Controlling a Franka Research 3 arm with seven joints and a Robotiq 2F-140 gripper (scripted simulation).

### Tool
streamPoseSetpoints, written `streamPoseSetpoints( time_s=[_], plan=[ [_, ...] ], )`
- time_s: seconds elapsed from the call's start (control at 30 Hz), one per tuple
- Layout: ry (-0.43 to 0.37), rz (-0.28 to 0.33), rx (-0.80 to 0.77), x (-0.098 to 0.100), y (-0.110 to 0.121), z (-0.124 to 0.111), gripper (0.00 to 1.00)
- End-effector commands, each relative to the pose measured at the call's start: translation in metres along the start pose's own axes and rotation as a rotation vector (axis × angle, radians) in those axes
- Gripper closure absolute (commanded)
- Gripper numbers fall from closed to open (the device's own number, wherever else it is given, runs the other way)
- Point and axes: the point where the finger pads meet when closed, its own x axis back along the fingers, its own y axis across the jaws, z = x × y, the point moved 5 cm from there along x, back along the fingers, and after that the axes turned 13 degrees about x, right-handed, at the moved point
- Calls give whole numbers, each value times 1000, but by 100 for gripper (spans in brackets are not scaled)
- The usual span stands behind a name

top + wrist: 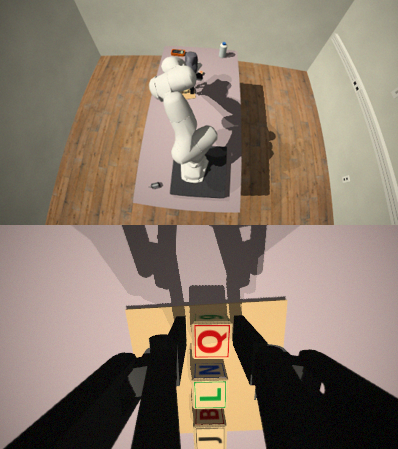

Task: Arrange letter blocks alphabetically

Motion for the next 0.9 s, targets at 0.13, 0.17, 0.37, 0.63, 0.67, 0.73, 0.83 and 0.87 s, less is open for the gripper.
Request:
streamPoseSetpoints(
  time_s=[0.13, 0.17, 0.37, 0.63, 0.67, 0.73, 0.83, 0.87],
  plan=[
    [1, 2, 3, 0, 0, 1, 65],
    [1, 2, 3, 0, 0, 1, 65],
    [1, 2, 3, 5, 0, 1, 65],
    [1, 2, 3, 27, 0, 1, 65],
    [1, 2, 3, 32, 0, 1, 65],
    [1, 2, 3, 43, 0, 1, 65],
    [1, 2, 3, 60, 0, 1, 65],
    [1, 2, 3, 65, 0, 1, 65]
  ],
)
